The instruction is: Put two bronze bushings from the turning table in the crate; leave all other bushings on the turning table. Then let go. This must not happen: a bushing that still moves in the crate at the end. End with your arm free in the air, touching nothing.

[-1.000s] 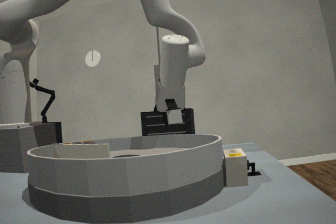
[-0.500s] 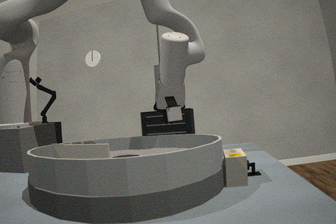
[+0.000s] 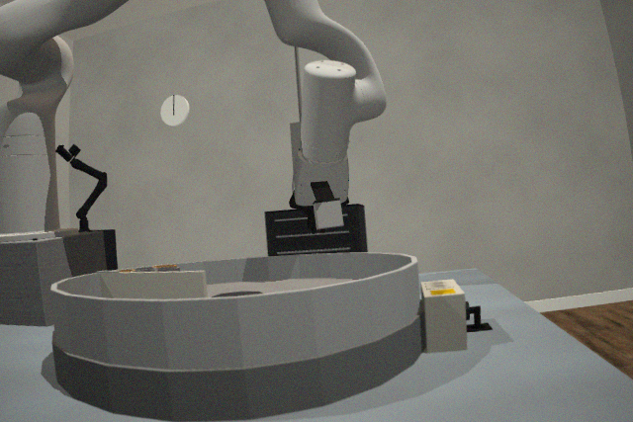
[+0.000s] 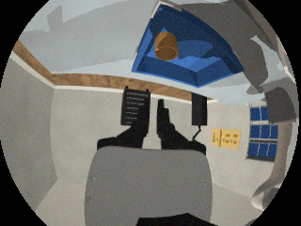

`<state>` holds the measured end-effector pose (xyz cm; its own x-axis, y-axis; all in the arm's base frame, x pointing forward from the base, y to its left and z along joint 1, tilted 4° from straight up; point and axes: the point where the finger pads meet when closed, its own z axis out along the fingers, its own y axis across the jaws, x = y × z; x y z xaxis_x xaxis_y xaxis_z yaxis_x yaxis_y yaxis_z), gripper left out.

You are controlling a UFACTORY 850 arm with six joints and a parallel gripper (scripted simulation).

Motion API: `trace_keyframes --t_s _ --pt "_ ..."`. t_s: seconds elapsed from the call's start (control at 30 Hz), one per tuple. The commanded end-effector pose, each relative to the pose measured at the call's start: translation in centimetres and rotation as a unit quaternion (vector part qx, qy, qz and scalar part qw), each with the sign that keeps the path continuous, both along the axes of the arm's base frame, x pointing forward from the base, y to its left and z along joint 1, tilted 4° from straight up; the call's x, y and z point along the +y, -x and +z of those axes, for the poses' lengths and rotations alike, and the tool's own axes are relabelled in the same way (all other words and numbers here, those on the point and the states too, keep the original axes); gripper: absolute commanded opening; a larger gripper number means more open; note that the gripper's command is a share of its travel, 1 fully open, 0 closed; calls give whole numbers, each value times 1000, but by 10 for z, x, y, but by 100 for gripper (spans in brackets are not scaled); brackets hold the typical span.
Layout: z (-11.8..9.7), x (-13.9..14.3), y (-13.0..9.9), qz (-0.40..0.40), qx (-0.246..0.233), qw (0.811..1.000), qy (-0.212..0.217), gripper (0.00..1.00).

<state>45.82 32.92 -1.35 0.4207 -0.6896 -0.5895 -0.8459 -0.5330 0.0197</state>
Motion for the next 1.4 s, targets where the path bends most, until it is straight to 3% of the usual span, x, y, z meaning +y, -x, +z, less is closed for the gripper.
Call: trace_keyframes --t_s 0.0,0.63,0.77,0.93,1.0,1.03,1.37 --pt "1 0 -1 0 -1 1000 0 12" --pt "1 0 -1 0 -1 1000 0 10" --pt "3 -41 18 0 0 1000 -1 10" --pt "5 -75 34 0 0 1000 -1 10" --pt "5 -75 34 0 0 1000 -1 10" --pt "6 -96 43 0 0 1000 -1 10" --pt "10 -167 73 0 -1 1000 0 10"
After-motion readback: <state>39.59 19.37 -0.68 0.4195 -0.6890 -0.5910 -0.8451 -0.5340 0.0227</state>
